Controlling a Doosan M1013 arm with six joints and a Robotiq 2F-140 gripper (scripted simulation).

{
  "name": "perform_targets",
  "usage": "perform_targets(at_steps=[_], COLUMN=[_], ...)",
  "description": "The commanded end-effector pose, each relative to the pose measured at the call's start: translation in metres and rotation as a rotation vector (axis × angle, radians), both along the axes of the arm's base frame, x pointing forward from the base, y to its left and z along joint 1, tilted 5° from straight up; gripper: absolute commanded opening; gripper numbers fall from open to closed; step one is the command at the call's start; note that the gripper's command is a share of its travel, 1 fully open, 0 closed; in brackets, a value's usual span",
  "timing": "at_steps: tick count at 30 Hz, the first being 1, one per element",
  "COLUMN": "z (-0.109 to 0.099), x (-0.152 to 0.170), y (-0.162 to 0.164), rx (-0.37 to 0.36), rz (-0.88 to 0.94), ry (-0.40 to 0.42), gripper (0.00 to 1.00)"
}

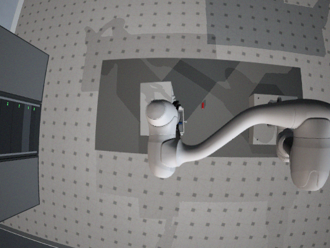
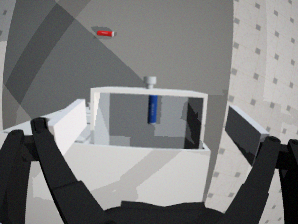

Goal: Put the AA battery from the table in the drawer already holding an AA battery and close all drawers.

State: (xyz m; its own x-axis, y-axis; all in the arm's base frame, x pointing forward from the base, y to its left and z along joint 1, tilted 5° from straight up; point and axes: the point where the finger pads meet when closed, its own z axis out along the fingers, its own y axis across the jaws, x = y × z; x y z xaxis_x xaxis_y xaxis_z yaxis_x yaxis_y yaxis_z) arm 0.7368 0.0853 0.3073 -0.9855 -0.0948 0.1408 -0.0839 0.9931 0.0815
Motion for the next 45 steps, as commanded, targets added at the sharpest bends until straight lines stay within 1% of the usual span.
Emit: perform_targets(at_steps=[1, 11, 25, 45], z=[0.0, 0.001, 0.004, 0.013], x=[0.0, -0.001, -0.005, -0.014], y=[0.0, 0.0, -0.001, -0.002], rx=[0.0, 0.002, 0.008, 0.024], rz=[0.005, 0.036, 0.135, 0.423], ry=[0.0, -0.003, -0.01, -0.03], gripper=[1.0, 1.0, 1.0, 1.0])
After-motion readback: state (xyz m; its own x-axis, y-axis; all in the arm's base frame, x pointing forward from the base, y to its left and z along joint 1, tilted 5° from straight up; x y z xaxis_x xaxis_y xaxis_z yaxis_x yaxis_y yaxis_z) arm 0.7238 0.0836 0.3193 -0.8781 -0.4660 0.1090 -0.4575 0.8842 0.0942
